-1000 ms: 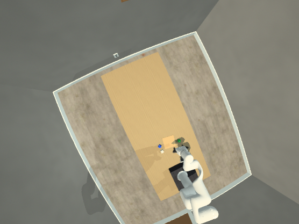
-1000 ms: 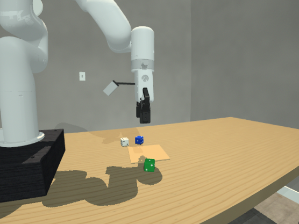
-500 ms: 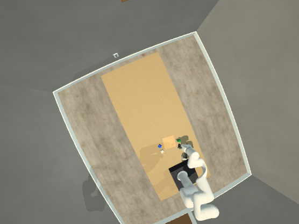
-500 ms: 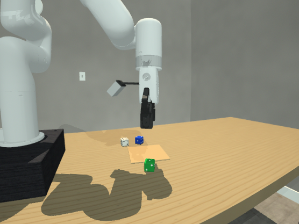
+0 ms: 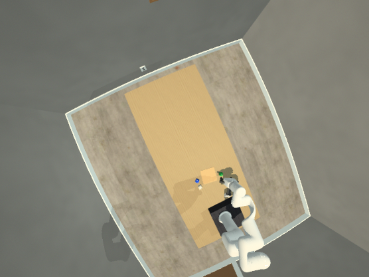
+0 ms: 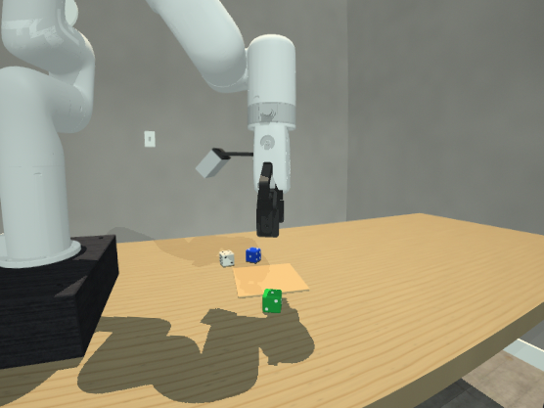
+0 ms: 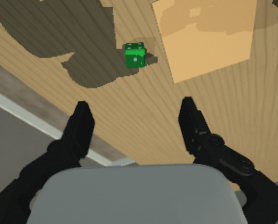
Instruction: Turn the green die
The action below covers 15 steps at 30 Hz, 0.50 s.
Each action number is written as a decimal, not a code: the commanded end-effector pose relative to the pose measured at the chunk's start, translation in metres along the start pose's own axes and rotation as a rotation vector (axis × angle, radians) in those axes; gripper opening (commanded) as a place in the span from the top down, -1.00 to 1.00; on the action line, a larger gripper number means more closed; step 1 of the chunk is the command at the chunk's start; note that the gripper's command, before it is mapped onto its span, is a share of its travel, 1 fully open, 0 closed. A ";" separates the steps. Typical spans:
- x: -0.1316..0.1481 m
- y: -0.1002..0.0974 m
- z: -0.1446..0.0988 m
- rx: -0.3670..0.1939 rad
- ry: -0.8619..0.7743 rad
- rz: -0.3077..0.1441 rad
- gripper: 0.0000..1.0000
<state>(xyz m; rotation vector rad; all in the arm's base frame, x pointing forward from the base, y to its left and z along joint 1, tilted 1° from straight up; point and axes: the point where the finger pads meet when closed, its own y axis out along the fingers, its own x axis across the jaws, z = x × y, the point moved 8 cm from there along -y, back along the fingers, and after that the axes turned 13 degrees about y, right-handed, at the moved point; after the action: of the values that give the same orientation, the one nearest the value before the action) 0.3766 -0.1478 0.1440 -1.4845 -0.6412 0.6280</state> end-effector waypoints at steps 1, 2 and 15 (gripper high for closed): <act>0.001 0.033 -0.001 0.000 0.000 0.000 -1.00; 0.001 0.039 -0.001 0.000 0.000 0.000 -1.00; 0.001 0.043 -0.001 0.000 0.000 0.000 0.05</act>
<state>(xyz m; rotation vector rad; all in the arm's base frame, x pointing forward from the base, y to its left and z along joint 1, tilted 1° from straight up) 0.3769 -0.1475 0.1013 -1.4825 -0.6390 0.6291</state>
